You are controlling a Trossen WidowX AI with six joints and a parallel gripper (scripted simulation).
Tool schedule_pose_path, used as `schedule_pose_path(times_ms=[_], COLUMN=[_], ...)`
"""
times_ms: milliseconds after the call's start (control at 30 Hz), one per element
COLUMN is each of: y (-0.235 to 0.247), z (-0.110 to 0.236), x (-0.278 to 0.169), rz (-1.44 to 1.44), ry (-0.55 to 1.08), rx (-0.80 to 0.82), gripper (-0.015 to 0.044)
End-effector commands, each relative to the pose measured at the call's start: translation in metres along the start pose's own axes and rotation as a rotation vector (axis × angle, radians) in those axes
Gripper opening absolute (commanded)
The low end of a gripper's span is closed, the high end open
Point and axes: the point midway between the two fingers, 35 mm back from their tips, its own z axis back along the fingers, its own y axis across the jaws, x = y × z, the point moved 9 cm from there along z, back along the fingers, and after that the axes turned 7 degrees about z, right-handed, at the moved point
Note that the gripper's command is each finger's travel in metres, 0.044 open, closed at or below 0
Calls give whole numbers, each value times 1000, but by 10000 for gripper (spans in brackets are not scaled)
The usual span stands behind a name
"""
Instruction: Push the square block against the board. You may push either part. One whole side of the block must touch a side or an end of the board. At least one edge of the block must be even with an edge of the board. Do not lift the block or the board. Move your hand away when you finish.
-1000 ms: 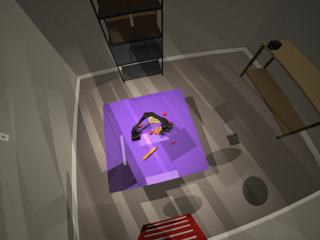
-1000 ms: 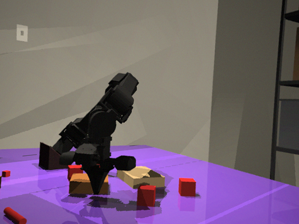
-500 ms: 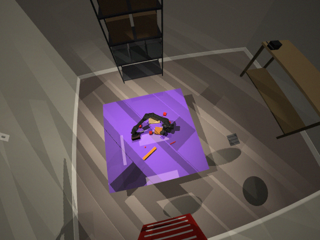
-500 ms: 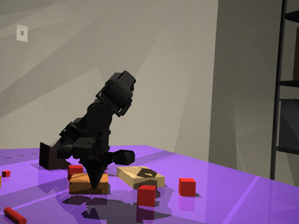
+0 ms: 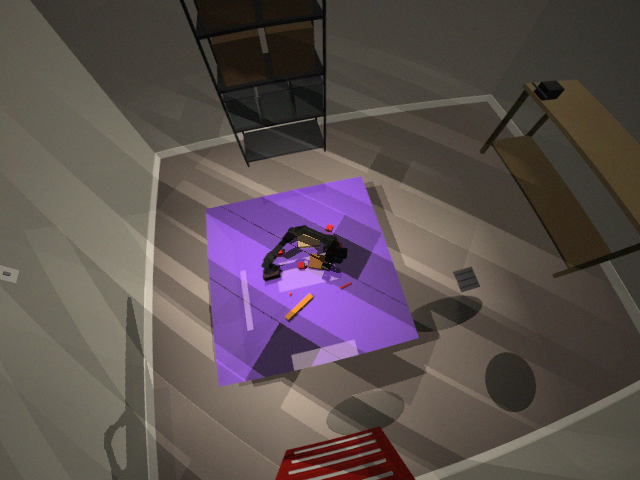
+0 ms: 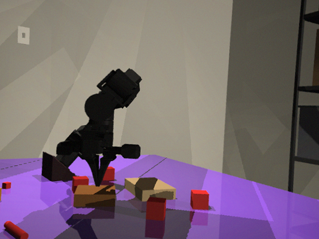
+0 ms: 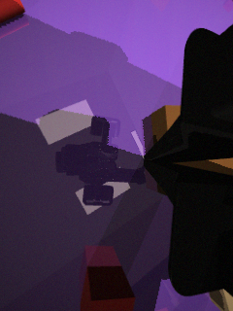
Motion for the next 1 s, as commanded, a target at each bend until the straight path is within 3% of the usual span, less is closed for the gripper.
schedule_pose_path(times_ms=[0, 967], y=[-9, -61], z=[2, 2], x=[-3, -29], rz=[143, 1151], ry=[-3, 1], rx=[-4, -8], gripper=[0, 0])
